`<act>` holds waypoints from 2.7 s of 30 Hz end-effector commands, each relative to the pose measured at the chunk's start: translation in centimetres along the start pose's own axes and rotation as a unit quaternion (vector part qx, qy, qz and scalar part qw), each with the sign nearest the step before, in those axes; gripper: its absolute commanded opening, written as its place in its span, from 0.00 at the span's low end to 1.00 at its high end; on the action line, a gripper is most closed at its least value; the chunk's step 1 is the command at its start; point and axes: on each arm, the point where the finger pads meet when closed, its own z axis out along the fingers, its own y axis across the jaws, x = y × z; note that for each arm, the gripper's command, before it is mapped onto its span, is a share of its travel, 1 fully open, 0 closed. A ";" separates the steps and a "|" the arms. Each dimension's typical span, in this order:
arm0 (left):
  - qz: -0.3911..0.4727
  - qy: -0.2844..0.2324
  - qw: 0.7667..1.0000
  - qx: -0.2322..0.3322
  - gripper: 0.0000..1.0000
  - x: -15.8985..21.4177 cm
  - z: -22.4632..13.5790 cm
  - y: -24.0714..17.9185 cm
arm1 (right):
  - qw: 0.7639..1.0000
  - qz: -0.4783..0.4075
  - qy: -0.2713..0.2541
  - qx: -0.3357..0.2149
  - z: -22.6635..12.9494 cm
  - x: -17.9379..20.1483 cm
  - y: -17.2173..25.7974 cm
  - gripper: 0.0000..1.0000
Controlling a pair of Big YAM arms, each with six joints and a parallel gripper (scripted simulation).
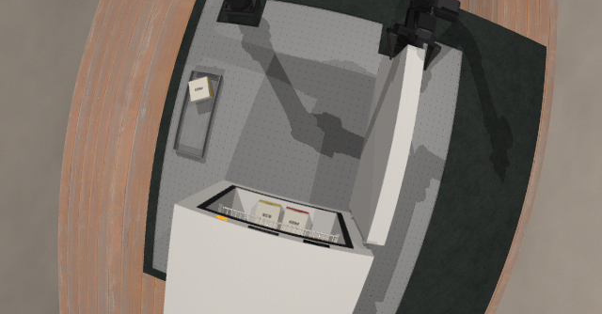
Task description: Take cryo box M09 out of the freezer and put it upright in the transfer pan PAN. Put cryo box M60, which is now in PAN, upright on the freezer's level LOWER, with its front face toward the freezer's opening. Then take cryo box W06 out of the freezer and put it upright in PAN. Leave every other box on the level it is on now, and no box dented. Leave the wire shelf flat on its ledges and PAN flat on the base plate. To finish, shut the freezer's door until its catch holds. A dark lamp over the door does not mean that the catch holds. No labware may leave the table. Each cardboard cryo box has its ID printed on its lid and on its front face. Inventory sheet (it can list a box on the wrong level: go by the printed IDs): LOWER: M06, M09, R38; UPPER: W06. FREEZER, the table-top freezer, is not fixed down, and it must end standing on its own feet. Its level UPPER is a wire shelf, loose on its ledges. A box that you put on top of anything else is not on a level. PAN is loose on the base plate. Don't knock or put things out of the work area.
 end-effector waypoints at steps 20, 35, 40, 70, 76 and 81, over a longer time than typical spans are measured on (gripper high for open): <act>-0.006 0.016 1.000 0.000 0.00 1.7 0.4 0.0 | 1.000 0.020 -0.002 -0.013 -3.7 0.4 0.9 1.00; -0.006 0.016 1.000 0.000 0.00 1.7 0.4 0.0 | 1.000 0.024 0.000 -0.015 -6.9 2.0 1.0 1.00; -0.006 0.016 1.000 0.000 0.00 1.7 0.4 0.0 | 1.000 -0.002 0.000 0.001 -6.8 3.8 -0.1 1.00; -0.006 0.016 1.000 0.000 0.00 1.7 0.4 0.0 | 1.000 -0.002 0.000 0.001 -7.7 4.2 -0.1 1.00; -0.006 0.016 1.000 0.000 0.00 1.7 0.4 0.0 | 1.000 -0.002 0.000 0.001 -7.7 4.2 -0.1 1.00; -0.006 0.016 1.000 0.000 0.00 1.7 0.4 0.0 | 1.000 -0.002 0.000 0.001 -7.7 4.2 -0.1 1.00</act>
